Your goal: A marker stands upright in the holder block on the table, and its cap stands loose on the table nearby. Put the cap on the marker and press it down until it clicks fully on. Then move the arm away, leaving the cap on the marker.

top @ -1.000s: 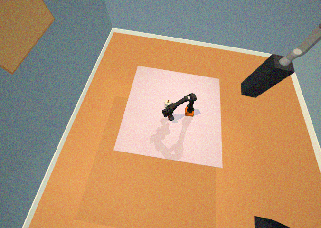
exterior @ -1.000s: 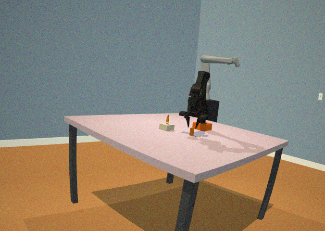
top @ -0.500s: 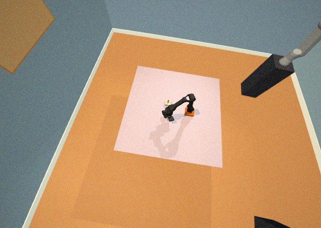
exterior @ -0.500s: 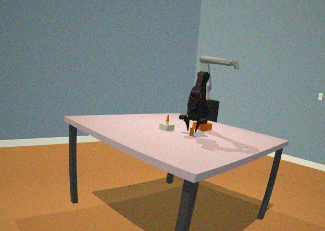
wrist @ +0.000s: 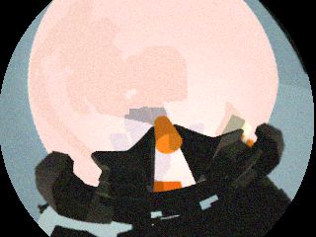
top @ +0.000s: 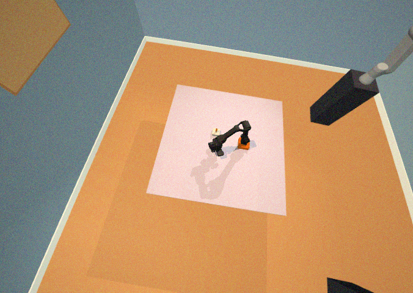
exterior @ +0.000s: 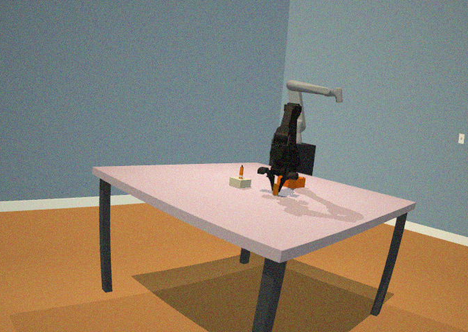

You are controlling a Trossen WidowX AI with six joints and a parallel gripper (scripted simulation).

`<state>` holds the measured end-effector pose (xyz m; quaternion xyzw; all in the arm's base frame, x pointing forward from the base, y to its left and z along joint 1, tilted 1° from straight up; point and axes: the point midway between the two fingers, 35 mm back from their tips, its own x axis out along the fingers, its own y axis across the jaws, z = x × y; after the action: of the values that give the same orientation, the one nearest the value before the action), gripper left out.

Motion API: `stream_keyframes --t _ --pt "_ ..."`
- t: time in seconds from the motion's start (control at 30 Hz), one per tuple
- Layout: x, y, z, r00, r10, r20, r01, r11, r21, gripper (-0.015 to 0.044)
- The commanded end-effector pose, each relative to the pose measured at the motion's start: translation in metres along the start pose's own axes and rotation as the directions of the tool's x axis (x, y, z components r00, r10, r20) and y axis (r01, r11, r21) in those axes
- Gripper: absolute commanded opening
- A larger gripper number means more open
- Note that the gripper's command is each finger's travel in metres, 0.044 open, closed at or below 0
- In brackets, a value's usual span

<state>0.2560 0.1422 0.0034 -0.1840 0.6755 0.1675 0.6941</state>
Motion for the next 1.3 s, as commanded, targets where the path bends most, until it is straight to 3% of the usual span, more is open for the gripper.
stream_keyframes --t 0.0,0.07,0.17,0.73,1.27 --pt "0.001 0.000 0.000 1.000 0.005 0.000 -0.005 1.000 0.001 0.0089" --pt "0.001 0.000 0.000 1.000 0.005 0.000 -0.005 1.000 0.001 0.0076" --pt "-0.004 0.000 0.001 1.000 0.005 0.000 -0.005 1.000 0.001 0.0000" --pt "-0.058 0.000 0.001 1.000 0.005 0.000 -0.005 1.000 0.001 0.0000" --pt "-0.071 -0.035 0.003 1.000 0.005 0.004 -0.005 1.000 0.007 0.0000"
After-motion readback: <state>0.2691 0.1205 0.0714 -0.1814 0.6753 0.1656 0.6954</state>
